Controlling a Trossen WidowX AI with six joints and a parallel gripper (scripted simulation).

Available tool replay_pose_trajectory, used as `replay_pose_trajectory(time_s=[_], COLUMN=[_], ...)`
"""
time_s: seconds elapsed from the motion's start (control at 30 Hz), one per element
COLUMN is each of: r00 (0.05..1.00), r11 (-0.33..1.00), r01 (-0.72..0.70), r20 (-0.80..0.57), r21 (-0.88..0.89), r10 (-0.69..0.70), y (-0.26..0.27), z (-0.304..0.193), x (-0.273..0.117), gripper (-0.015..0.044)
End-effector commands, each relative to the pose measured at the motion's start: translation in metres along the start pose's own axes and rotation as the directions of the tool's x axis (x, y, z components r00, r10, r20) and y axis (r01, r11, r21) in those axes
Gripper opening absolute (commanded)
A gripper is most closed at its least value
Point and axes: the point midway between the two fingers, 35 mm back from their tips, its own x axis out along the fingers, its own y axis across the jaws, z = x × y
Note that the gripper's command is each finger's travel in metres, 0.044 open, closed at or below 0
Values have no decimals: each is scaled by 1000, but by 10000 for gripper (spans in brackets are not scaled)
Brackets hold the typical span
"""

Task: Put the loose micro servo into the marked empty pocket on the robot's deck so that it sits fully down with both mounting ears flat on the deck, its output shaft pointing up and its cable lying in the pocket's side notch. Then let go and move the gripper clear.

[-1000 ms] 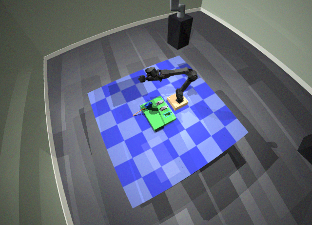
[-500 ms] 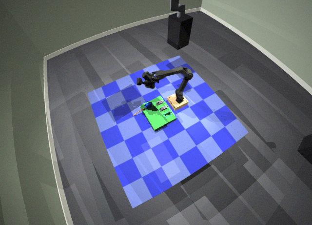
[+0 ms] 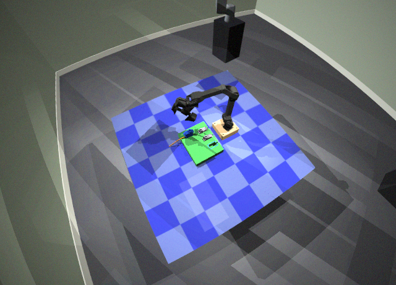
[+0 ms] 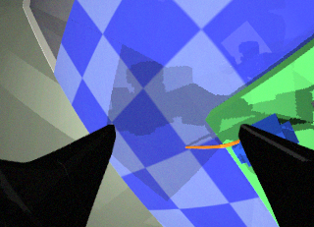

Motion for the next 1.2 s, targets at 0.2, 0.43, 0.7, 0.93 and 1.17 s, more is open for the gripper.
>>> replay_pose_trajectory(time_s=[0.2,0.43,0.7,0.93,1.17], r00=[986,958,909,865,865], r11=[952,858,703,579,579], r01=[164,267,332,334,334], r20=[-27,-28,-15,2,2], r21=[258,438,628,744,744], r10=[-163,-284,-416,-502,-502], y=[-20,-36,-56,-69,-73], z=[-24,-40,-55,-65,-65], x=[9,13,16,16,25], gripper=[440,440,440,440,440])
